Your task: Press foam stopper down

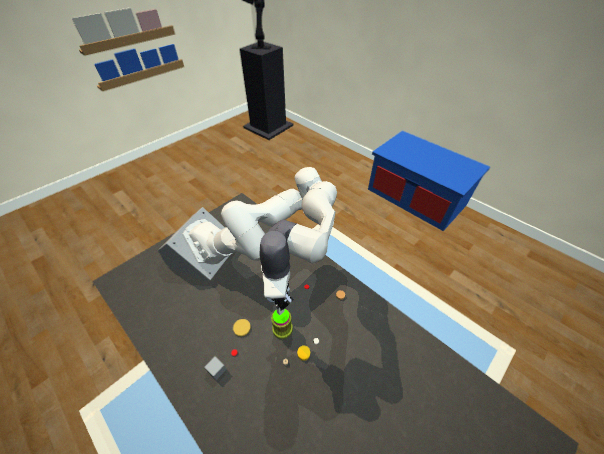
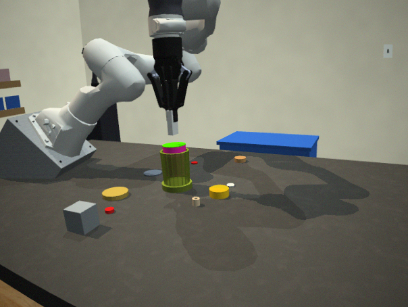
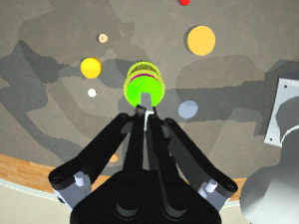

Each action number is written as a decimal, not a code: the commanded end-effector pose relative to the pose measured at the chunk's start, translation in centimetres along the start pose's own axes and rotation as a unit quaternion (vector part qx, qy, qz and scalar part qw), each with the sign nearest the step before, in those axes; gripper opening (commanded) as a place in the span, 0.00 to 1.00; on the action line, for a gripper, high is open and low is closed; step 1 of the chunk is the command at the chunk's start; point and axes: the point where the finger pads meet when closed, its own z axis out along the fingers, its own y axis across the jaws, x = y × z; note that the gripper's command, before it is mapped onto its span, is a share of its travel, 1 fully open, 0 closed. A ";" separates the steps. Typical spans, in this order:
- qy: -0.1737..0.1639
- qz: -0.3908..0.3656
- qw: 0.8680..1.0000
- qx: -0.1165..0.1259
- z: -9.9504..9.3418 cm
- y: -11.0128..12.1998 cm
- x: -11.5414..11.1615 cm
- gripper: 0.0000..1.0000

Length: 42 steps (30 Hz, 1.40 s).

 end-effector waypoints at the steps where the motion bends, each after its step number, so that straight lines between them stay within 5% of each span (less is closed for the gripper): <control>1: 0.000 -0.001 1.000 0.000 0.8 0.0 0.0 0.00; 9: 0.000 -0.001 1.000 0.000 2.5 0.0 0.0 0.00; 42: 0.000 -0.001 1.000 0.000 3.3 0.0 -0.1 0.00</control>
